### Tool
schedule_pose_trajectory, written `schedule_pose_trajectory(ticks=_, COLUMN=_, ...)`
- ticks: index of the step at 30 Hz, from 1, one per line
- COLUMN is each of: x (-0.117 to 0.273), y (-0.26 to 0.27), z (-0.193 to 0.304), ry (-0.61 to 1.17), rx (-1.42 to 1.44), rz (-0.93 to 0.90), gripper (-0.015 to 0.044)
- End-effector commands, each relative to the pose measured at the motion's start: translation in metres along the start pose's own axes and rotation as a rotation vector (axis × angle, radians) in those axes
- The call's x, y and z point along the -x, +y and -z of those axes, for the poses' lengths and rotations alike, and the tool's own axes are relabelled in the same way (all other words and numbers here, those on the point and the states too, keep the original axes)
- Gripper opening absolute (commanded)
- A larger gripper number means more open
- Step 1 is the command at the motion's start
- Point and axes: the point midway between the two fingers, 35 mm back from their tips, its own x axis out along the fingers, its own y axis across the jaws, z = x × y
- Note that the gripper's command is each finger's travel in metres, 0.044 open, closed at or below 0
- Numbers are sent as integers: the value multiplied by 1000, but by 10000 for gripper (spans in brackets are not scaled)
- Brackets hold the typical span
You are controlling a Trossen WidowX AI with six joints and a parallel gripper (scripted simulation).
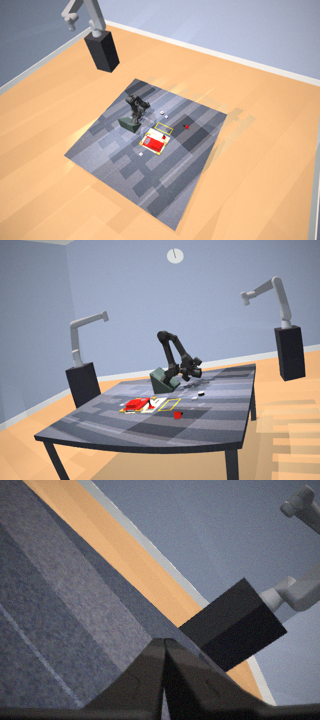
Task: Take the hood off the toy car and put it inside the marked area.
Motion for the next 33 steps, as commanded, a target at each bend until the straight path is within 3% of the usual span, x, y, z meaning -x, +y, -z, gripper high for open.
schedule_pose_trajectory(ticks=1, x=0, y=0, z=1, ry=3, rx=-3, rz=-1, gripper=26)
schedule_pose_trajectory(ticks=8, x=20, y=-10, z=43, ry=189, rx=-198, rz=-51, gripper=210)
schedule_pose_trajectory(ticks=17, x=84, y=-20, z=114, ry=552, rx=-576, rz=-56, gripper=440)
schedule_pose_trajectory(ticks=27, x=198, y=-23, z=164, ry=976, rx=-976, rz=84, gripper=440)
schedule_pose_trajectory(ticks=33, x=268, y=-20, z=162, ry=1228, rx=-1088, rz=146, gripper=440)
